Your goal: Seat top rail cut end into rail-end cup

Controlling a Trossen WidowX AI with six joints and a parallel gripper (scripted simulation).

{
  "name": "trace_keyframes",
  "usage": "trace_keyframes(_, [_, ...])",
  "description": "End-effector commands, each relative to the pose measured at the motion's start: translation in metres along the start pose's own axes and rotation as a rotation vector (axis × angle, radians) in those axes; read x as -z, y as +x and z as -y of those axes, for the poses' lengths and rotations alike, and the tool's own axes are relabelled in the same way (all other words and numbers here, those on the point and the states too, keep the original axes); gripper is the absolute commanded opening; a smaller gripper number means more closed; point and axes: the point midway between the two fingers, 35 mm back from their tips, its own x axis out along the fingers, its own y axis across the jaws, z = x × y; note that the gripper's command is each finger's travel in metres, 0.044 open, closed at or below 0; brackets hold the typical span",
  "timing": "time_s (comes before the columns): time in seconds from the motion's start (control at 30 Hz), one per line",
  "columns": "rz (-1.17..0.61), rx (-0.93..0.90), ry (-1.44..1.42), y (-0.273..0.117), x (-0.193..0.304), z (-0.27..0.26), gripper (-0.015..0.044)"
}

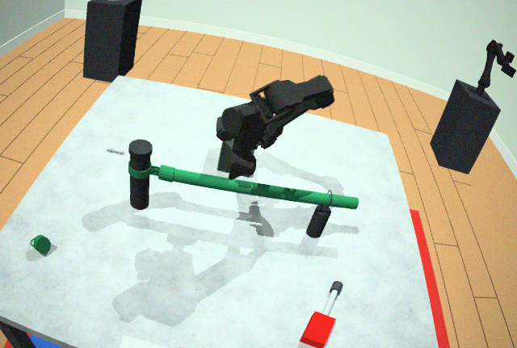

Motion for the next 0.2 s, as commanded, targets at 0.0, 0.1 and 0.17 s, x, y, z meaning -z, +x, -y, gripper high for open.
trace_keyframes(0.0, [0.003, 0.001, -0.006, -0.0006, -0.0006, -0.0001, 0.0440])
trace_keyframes(0.1, [0.003, 0.001, -0.006, -0.0006, -0.0006, -0.0001, 0.0440])
trace_keyframes(0.17, [0.003, 0.001, -0.006, -0.0006, -0.0006, -0.0001, 0.0440])
